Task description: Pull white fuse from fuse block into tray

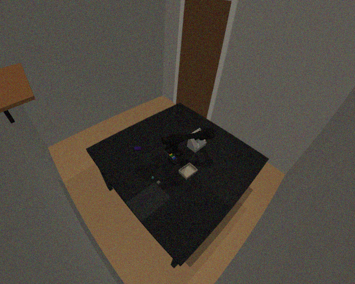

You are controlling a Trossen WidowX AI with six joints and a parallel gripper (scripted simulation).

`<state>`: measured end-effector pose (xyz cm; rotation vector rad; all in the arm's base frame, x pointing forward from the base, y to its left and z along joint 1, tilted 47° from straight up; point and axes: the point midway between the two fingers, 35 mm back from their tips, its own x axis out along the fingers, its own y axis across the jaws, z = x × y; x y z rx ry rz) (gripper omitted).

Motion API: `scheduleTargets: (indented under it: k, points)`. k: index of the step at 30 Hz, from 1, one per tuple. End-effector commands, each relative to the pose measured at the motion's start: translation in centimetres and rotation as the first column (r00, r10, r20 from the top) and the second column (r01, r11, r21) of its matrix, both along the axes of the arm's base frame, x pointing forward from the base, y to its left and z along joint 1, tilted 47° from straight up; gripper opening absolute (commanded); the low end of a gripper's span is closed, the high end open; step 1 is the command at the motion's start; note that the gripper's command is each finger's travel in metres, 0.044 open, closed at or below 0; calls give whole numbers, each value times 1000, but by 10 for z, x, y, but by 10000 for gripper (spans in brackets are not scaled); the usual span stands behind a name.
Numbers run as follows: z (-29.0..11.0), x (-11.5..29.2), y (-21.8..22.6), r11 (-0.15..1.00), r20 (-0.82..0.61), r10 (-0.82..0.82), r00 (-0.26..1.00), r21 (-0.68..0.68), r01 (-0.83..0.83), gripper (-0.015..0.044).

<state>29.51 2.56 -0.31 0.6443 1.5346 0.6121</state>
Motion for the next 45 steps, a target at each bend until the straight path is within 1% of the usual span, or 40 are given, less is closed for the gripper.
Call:
scheduleTargets:
  k: [1,45]
  points:
    - [-1,-1,1,1000,-22,-25,999,16,25,64]
    - [-23,-1,24,1000,-22,-25,999,18,25,64]
